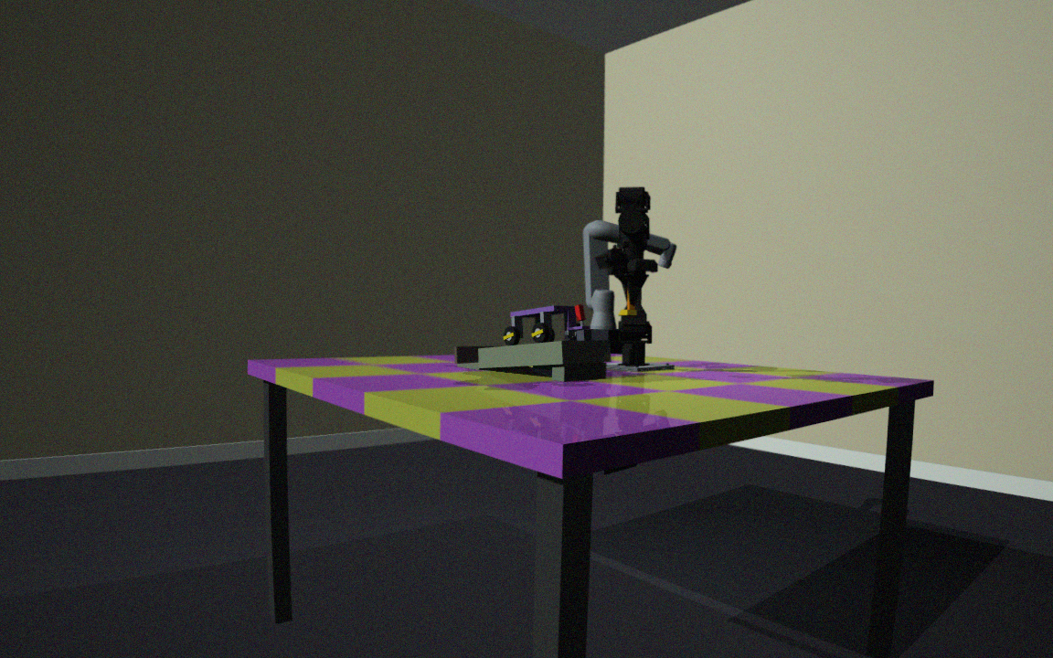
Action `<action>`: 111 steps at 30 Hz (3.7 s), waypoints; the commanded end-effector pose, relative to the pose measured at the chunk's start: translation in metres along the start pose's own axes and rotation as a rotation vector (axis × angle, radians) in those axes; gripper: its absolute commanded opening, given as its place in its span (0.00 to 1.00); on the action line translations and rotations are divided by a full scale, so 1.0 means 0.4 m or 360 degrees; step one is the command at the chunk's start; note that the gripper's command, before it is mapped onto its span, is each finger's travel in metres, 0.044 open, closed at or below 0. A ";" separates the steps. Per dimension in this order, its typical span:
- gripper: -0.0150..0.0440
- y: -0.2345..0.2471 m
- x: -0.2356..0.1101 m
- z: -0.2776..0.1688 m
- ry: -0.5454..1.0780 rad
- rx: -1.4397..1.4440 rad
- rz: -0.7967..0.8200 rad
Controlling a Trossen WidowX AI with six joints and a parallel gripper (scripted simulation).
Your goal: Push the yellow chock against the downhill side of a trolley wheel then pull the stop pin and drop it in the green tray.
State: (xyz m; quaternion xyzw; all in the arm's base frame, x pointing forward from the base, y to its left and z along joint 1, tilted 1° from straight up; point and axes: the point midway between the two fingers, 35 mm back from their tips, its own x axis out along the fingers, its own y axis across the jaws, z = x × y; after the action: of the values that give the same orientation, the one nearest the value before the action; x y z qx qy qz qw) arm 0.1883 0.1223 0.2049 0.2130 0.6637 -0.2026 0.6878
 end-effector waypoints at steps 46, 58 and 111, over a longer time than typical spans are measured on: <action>0.25 -0.073 0.004 0.071 -0.0019 0.1729 -0.0007; 0.25 -0.145 0.006 0.141 -0.0026 0.1734 -0.0008; 0.25 -0.528 0.034 0.445 -0.0060 0.1733 -0.0022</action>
State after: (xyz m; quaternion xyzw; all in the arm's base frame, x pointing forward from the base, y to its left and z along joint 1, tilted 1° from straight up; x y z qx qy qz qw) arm 0.2149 -0.1397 0.1899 0.5294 0.4538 -0.5281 0.4847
